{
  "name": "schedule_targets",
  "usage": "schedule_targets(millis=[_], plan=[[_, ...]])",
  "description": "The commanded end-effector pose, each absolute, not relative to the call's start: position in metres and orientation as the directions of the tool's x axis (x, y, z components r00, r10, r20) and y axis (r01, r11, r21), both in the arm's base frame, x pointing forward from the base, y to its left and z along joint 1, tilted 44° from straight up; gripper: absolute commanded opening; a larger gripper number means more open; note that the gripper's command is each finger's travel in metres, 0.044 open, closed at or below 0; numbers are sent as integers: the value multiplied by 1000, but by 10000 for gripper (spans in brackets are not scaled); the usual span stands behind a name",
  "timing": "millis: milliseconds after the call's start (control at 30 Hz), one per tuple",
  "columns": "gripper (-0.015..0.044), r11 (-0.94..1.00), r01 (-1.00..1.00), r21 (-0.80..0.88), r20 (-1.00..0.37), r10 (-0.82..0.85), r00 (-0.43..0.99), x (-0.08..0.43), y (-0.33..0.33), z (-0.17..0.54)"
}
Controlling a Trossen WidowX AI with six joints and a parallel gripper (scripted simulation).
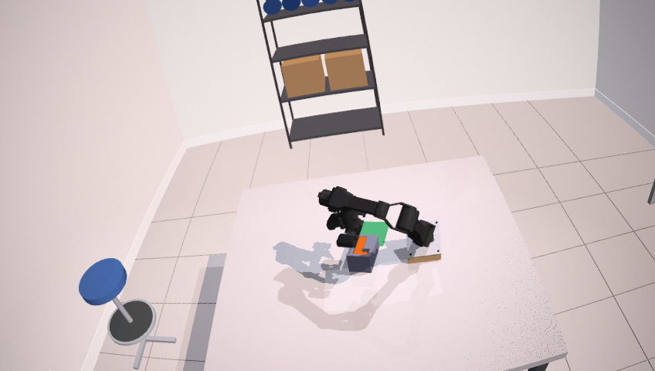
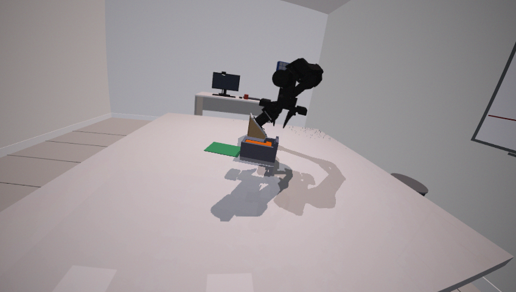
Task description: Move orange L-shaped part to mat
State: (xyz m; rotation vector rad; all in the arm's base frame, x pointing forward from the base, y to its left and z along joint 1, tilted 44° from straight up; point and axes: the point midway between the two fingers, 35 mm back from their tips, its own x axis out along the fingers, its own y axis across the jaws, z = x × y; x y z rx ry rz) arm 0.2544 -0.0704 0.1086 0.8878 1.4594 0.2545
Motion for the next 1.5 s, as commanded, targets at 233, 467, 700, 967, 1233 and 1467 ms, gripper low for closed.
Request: schedule_targets(millis=[233,467,700,967,1233,1467], plan=[[180,656,330,679,-725,672,154,260,-51,86],[180,653,328,682,-721,675,154,265,-21,56],[180,654,329,682,-721,675,154,266,-16,51],[180,653,328,682,-721,675,154,268,-7,41],[180,653,328,683,-720,676,154,270,2,32],[180,653,328,683,-720,676,154,270,4,30]])
